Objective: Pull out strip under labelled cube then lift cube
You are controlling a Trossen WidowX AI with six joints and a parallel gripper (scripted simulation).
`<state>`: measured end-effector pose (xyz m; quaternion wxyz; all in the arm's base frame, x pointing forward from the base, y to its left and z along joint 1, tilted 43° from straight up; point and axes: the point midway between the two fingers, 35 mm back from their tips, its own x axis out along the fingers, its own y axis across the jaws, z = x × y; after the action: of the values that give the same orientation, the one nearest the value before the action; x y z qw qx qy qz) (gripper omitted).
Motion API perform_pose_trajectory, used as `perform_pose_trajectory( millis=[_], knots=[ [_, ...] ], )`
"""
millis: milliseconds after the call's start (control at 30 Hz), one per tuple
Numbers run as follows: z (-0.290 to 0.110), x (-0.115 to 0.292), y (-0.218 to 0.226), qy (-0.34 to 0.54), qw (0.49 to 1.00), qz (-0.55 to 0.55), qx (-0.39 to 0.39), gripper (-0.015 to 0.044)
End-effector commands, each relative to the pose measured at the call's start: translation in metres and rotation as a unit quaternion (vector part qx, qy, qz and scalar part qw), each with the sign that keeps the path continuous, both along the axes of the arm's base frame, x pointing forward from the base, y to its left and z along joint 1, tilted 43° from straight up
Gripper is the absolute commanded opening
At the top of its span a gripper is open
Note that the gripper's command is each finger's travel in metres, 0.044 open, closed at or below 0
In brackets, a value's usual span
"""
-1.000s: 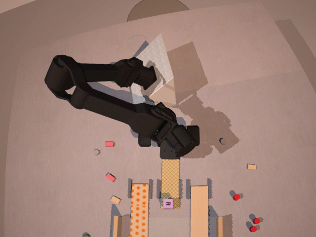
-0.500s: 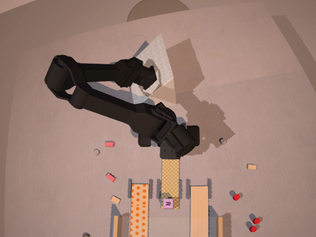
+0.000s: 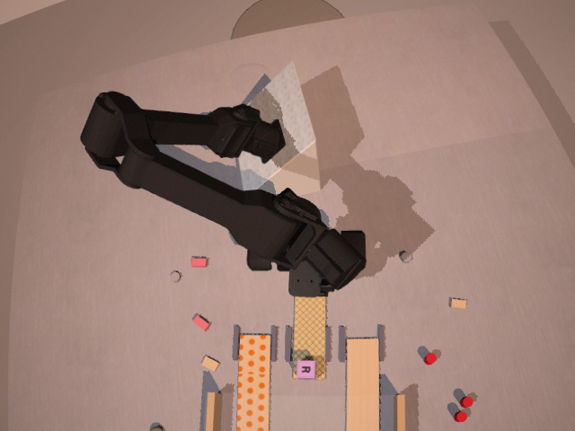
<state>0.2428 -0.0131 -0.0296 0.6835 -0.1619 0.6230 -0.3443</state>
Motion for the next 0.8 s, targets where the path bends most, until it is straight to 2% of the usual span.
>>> perform_pose_trajectory(
  millis=[0,300,767],
  knots=[
    [0.004,0.014,-0.002,0.0,1.0,0.001,-0.001,0.021],
    [0.013,0.047,-0.006,-0.001,1.0,0.001,-0.002,0.044],
    [0.027,0.099,-0.011,-0.003,1.0,0.001,-0.002,0.044]
  ],
)
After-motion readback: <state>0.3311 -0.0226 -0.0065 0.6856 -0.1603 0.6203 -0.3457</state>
